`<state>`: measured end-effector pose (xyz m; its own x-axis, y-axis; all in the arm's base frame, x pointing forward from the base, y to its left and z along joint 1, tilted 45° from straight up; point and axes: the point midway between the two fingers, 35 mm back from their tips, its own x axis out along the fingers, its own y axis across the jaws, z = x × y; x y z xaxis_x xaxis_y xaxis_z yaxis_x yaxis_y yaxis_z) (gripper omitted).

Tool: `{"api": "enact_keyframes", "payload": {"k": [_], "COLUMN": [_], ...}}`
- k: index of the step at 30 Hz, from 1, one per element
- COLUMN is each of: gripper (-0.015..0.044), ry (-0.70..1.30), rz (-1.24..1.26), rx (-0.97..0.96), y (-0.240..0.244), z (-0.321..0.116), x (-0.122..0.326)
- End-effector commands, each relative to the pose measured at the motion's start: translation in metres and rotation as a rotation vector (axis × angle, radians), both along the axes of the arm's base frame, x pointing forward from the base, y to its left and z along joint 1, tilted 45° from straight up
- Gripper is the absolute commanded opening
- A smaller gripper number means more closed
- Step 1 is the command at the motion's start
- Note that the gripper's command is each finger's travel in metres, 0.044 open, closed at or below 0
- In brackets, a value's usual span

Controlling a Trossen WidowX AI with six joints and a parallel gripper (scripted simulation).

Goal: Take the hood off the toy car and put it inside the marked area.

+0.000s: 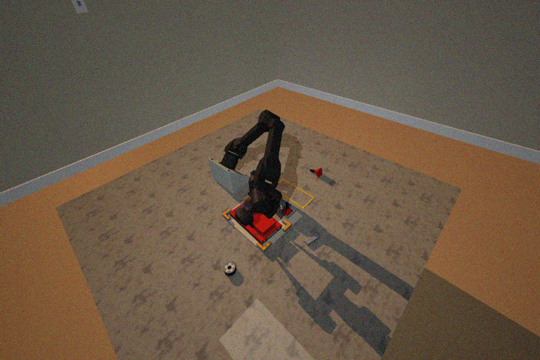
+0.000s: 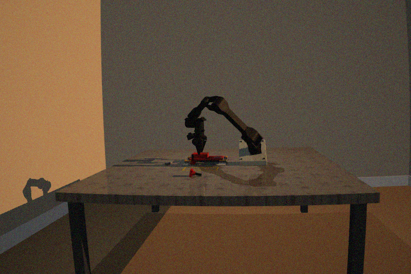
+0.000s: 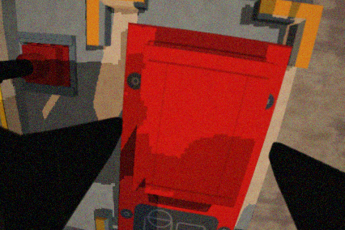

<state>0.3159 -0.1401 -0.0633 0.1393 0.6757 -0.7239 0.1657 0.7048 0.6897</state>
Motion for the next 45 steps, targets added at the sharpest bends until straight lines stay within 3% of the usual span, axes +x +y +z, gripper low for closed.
{"api": "enact_keyframes", "payload": {"k": [1, 29, 33, 42, 45], "gripper": [0.044, 0.044, 0.0335, 0.0275, 0.0196], "ry": [0.002, 0.002, 0.0, 0.0, 0.0], "rz": [-0.005, -0.005, 0.0, 0.0, 0.0], "rx": [0.004, 0.005, 0.0, 0.0, 0.0], "y": [0.002, 0.012, 0.01, 0.01, 0.009], "z": [-0.002, -0.012, -0.01, -0.01, -0.01], "x": [0.001, 0.003, 0.002, 0.002, 0.002]}}
